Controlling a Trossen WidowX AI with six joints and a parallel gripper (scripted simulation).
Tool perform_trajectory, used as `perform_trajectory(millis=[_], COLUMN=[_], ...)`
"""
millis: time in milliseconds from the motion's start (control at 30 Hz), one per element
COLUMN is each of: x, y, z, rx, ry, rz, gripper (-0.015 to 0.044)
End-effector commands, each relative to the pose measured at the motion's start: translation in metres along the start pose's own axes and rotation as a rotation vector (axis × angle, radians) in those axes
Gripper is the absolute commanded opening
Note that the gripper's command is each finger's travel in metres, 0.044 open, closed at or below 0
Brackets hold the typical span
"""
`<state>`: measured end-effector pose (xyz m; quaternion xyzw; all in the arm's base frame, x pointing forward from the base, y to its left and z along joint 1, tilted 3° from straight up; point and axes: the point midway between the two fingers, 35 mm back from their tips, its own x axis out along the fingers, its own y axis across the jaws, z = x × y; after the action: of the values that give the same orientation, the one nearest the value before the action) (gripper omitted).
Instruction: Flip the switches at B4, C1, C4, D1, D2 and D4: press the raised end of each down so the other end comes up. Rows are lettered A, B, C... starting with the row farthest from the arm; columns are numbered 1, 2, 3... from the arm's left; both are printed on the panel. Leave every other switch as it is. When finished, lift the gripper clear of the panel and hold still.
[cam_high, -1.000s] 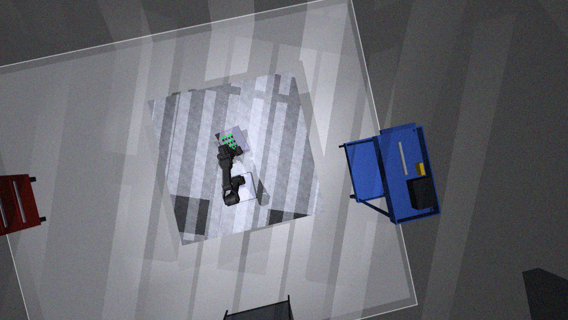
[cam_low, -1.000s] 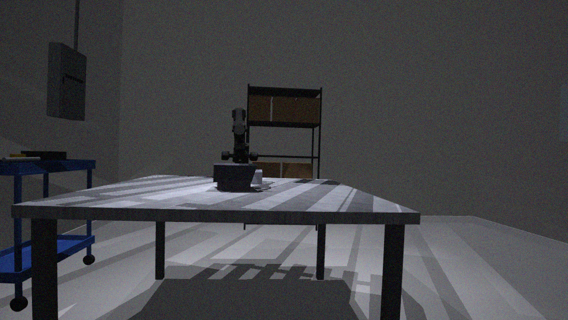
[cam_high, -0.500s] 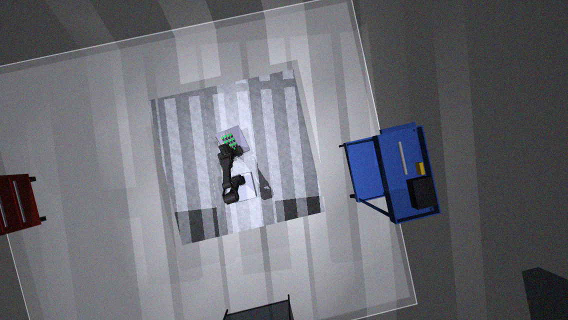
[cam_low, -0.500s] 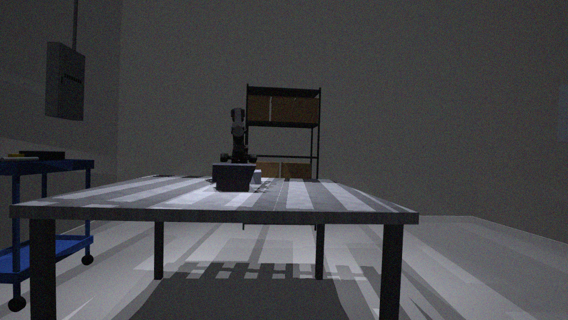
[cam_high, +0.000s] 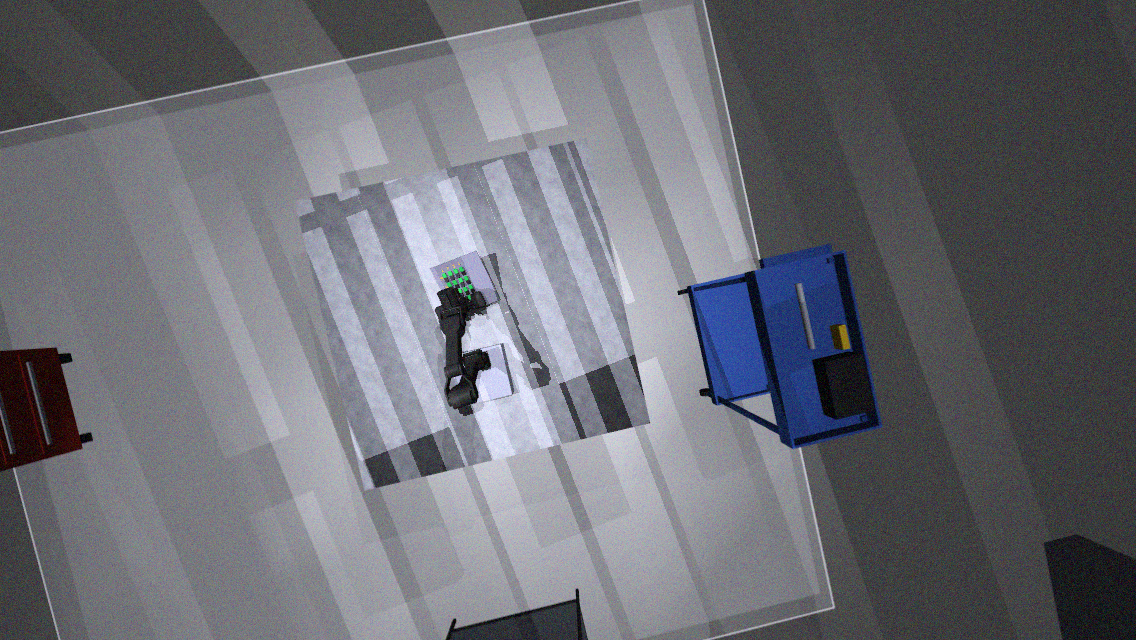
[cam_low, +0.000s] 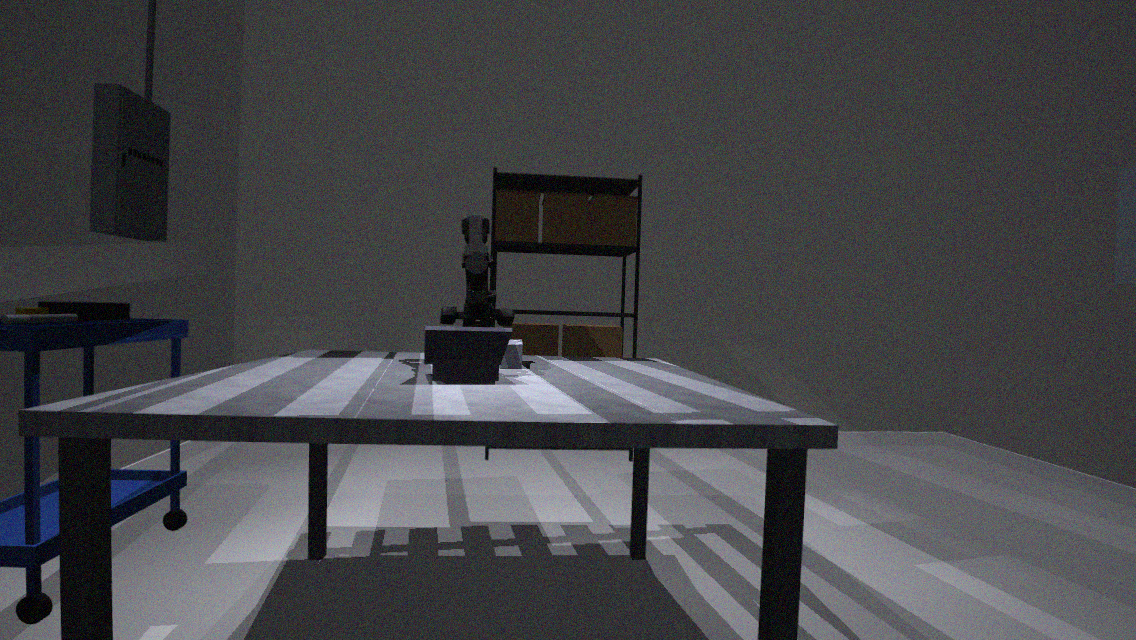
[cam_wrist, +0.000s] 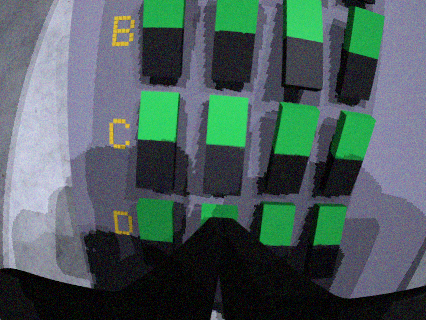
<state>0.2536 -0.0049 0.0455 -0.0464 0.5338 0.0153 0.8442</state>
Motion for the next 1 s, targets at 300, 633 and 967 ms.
perform_trajectory(millis=[300,633,967], x=[0.0017,0.003,0.0043], y=[0.0005,0.0006,0.0006], z=[-0.0013,-0.0013,-0.0012], rx=[-0.006,-0.006,-0.006], ry=[0.003,0.003,0.003], rz=[0.003,0.003,0.003], gripper=[0.0,0.0,0.0])
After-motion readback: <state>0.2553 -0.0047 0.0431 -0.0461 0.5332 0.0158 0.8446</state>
